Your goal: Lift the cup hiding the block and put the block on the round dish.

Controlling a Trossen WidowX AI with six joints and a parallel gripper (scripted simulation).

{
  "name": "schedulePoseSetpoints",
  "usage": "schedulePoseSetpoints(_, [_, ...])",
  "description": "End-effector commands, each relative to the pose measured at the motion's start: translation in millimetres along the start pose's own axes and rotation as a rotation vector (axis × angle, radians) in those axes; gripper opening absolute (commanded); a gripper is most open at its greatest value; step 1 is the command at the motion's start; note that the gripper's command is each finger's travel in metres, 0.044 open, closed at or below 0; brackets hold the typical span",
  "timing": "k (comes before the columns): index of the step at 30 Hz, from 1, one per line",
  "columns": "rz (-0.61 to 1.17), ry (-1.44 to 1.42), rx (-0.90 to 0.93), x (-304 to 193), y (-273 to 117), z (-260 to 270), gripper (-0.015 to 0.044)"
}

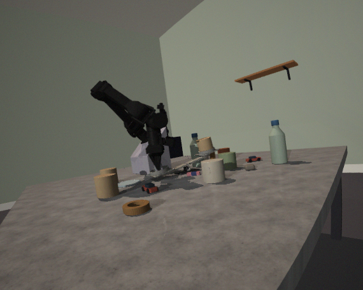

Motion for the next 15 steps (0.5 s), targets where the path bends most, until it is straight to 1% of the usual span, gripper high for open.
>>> schedulePoseSetpoints(1, [-0.008,0.000,0.004,2,-13,-1,0.0000])
schedulePoseSetpoints(15, [-0.008,0.000,0.003,0,-93,0,0.0000])
Point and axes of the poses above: the point midway between the two fingers, 35 mm back from their tips, its own y axis out along the fingers, its own z axis across the jaws, x = y × z, the point moved 10 cm from there along -y, back along the fingers, and after that the axes turned 1 degree about -y, right-handed, at the moved point
